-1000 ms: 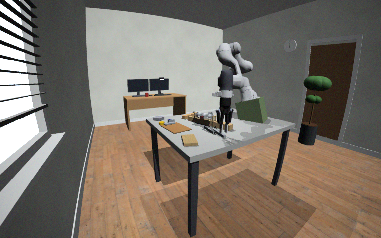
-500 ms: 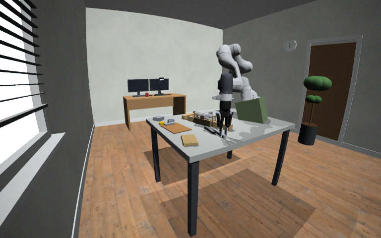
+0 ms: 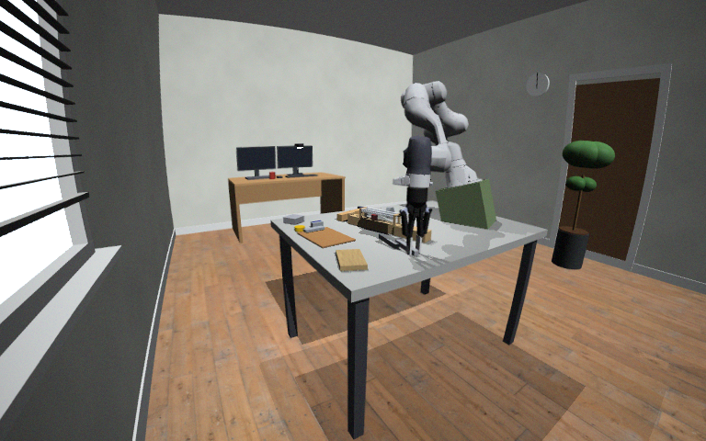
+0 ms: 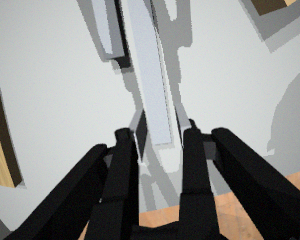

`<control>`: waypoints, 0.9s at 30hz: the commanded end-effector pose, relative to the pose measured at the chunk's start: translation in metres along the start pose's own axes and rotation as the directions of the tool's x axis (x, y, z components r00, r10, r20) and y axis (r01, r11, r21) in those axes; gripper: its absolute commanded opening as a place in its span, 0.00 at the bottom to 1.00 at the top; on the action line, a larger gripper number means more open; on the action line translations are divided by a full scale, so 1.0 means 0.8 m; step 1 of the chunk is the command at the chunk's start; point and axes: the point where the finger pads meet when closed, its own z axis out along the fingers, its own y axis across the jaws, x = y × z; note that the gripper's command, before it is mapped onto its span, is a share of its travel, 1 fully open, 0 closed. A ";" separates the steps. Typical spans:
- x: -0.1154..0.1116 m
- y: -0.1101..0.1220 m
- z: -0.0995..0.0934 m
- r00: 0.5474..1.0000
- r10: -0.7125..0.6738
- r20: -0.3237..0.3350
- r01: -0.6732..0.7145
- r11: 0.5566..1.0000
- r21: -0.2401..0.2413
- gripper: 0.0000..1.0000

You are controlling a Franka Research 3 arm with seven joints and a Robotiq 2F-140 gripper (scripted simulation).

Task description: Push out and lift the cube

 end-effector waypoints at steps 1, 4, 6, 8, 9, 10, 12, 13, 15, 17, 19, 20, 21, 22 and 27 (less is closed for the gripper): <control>-0.001 -0.002 -0.001 1.000 0.006 0.003 -0.006 1.000 0.003 0.23; -0.001 -0.002 -0.001 1.000 0.006 0.003 -0.006 1.000 0.003 0.23; -0.001 -0.002 -0.001 1.000 0.006 0.003 -0.006 1.000 0.003 0.23; -0.001 -0.002 -0.001 1.000 0.006 0.003 -0.006 1.000 0.003 0.23; -0.001 -0.002 -0.001 1.000 0.006 0.003 -0.006 1.000 0.003 0.23; -0.001 -0.002 -0.001 1.000 0.006 0.003 -0.006 1.000 0.003 0.23; -0.001 -0.002 -0.001 1.000 0.006 0.003 -0.006 1.000 0.003 0.23; -0.001 -0.002 -0.001 1.000 0.006 0.003 -0.006 1.000 0.003 0.23; -0.001 -0.002 -0.001 1.000 0.006 0.003 -0.006 1.000 0.003 0.23; -0.001 -0.002 -0.001 1.000 0.006 0.003 -0.006 1.000 0.003 0.23; -0.001 -0.002 -0.001 1.000 0.006 0.003 -0.006 1.000 0.003 0.23; -0.001 -0.002 -0.001 1.000 0.006 0.003 -0.006 1.000 0.003 0.23; -0.001 -0.002 -0.001 1.000 0.006 0.003 -0.006 1.000 0.003 0.23; -0.001 -0.002 -0.001 1.000 0.006 0.003 -0.006 1.000 0.003 0.00; -0.001 -0.002 -0.001 1.000 0.006 0.003 -0.006 1.000 0.003 0.00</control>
